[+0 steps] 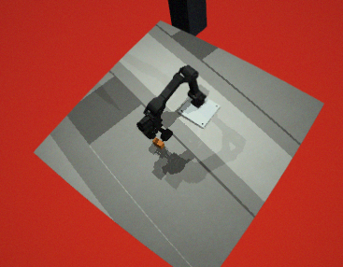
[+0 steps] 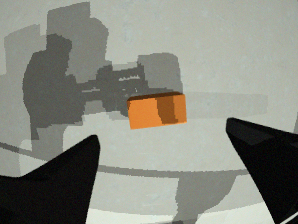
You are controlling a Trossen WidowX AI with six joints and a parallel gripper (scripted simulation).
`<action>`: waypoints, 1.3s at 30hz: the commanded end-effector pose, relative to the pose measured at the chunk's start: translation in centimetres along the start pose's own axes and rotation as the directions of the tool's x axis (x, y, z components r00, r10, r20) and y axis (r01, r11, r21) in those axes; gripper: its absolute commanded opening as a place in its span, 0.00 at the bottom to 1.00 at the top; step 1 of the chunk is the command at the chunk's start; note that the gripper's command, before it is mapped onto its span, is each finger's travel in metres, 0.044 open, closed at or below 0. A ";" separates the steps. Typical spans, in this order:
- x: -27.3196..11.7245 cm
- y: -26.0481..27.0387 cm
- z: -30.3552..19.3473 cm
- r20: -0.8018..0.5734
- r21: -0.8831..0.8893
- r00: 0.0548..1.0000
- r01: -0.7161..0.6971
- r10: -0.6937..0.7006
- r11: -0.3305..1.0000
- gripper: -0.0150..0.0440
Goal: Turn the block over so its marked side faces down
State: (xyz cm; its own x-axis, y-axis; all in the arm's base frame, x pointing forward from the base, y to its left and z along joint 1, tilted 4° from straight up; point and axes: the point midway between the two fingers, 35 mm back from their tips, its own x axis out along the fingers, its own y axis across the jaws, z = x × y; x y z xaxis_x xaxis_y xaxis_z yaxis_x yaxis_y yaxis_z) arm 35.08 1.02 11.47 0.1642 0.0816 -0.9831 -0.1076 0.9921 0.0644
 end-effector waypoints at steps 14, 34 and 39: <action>3.0 0.0 0.1 -0.164 -0.010 0.986 0.006 -0.008 1.000 1.00; 6.7 -0.1 -0.3 -0.164 -0.010 0.986 0.006 -0.007 1.000 1.00; 7.5 -0.1 -0.5 -0.164 -0.010 0.986 0.006 -0.007 1.000 1.00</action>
State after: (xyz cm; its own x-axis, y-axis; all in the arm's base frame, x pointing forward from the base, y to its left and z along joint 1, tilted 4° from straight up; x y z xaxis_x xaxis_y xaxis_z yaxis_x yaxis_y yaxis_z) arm 35.84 1.52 4.63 0.0064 0.0629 -0.9980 -0.1202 0.9908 0.0617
